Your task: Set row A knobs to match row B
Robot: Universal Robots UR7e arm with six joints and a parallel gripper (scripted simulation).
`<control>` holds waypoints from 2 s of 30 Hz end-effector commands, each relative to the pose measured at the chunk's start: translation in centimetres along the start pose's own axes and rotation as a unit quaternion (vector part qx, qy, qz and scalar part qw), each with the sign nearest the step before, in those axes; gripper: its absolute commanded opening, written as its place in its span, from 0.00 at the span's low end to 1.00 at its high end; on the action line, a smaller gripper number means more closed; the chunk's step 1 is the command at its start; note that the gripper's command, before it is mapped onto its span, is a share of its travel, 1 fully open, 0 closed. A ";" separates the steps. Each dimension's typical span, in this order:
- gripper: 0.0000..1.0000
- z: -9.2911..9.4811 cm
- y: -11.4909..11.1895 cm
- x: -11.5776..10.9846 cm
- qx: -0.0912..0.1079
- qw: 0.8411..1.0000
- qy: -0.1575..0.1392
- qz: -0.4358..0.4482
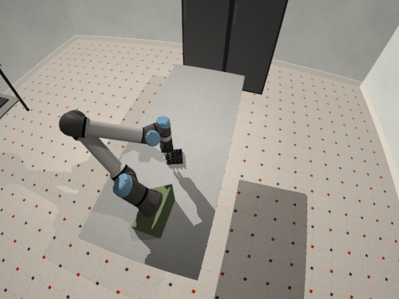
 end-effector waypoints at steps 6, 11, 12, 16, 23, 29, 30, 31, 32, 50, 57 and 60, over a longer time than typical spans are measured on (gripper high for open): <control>0.46 0.8 -0.1 0.0 0.000 1.000 0.000 0.000; 0.46 0.9 -0.1 0.0 0.000 1.000 0.000 0.000; 0.46 0.9 -0.1 0.0 0.000 1.000 0.000 0.000; 0.46 1.0 -0.1 0.0 0.000 1.000 0.000 0.000; 0.46 1.0 -0.1 0.0 0.000 1.000 0.000 0.000; 0.46 1.0 -0.1 0.0 0.000 1.000 0.000 0.000; 0.46 1.0 -0.1 0.0 0.000 1.000 0.000 0.000; 0.46 1.0 -0.1 0.0 0.000 1.000 0.000 0.000; 0.46 1.0 -0.1 0.0 0.000 1.000 0.000 0.000; 0.46 1.0 -0.1 0.0 0.000 1.000 0.000 0.000; 0.46 1.0 -0.1 0.0 0.000 1.000 0.000 0.000; 0.46 1.0 -0.1 0.0 0.000 1.000 0.000 0.000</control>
Point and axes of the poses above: the point where the finger pads meet when closed, its own z axis out along the fingers, its own y axis across the jaws, x = y × z, the point moved 5 cm from there along -z, back along the fingers, and after that the axes turned 5 degrees about z, right-handed, at the moved point
